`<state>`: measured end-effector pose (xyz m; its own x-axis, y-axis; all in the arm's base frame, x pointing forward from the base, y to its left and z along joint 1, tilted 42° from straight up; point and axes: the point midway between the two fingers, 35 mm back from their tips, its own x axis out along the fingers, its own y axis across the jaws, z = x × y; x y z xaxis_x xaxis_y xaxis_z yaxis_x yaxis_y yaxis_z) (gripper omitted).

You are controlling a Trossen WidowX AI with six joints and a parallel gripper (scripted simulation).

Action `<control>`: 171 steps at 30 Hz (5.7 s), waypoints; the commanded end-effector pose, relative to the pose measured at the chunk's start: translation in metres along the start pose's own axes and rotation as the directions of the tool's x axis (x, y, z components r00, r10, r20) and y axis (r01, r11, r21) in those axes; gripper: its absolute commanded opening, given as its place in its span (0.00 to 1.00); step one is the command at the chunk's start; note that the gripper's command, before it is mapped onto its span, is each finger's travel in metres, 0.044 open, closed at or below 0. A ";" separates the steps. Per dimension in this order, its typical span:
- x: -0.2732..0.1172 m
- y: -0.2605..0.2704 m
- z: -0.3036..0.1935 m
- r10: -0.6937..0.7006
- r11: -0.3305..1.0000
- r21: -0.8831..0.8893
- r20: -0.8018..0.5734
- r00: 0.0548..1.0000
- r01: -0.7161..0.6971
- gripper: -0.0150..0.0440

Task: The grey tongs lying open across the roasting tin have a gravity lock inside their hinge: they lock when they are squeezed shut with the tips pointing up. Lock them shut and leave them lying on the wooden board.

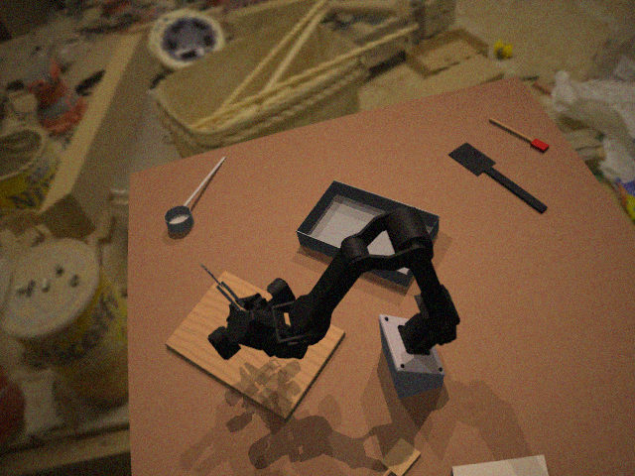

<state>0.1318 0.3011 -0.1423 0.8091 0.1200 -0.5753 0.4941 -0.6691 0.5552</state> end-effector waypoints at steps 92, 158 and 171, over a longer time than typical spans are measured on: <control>0.030 0.004 -0.021 -0.001 1.000 0.005 0.932 0.362 -0.011 0.00; 0.070 0.004 0.077 0.001 1.000 0.004 0.932 0.363 -0.013 0.00; 0.070 0.004 0.084 -0.001 1.000 0.008 0.934 0.357 -0.017 0.22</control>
<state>0.1639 0.2449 -0.2311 -0.0089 -0.6416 -0.7670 0.4775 -0.6766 0.5605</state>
